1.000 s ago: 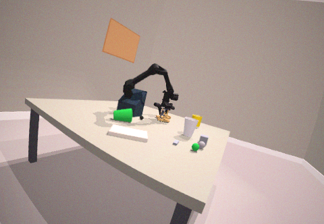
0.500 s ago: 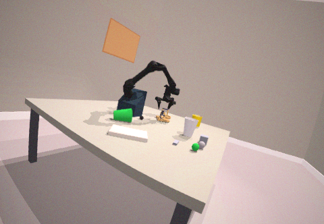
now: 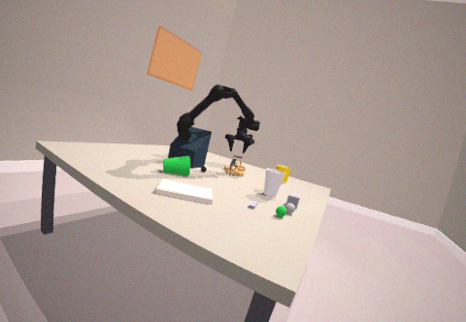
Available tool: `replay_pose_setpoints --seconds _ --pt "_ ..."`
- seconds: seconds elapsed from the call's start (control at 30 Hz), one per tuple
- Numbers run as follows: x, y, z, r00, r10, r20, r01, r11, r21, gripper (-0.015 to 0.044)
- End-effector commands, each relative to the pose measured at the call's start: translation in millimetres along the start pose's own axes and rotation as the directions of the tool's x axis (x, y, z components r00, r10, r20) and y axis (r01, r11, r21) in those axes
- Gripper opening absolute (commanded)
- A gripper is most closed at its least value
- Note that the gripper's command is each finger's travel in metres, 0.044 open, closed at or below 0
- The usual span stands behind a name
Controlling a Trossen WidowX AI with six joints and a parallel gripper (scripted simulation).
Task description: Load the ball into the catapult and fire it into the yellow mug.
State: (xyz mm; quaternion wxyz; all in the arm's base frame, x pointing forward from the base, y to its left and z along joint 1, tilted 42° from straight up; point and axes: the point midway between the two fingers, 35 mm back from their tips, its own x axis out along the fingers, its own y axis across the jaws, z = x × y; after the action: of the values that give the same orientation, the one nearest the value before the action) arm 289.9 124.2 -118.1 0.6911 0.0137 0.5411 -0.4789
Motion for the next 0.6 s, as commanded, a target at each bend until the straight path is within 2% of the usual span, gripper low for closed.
replay_pose_setpoints --seconds 0.0,0.27,0.57 --pt "-0.5 -0.4 -0.1 1.000 -0.001 0.001 0.001 0.992 -0.125 0.0440" --pt "-1.2 -0.7 -0.4 1.000 -0.001 0.001 0.001 0.920 -0.392 0.0440" --pt "-2.0 -1.1 -0.8 1.000 -0.002 0.001 0.002 0.755 -0.656 0.0440"
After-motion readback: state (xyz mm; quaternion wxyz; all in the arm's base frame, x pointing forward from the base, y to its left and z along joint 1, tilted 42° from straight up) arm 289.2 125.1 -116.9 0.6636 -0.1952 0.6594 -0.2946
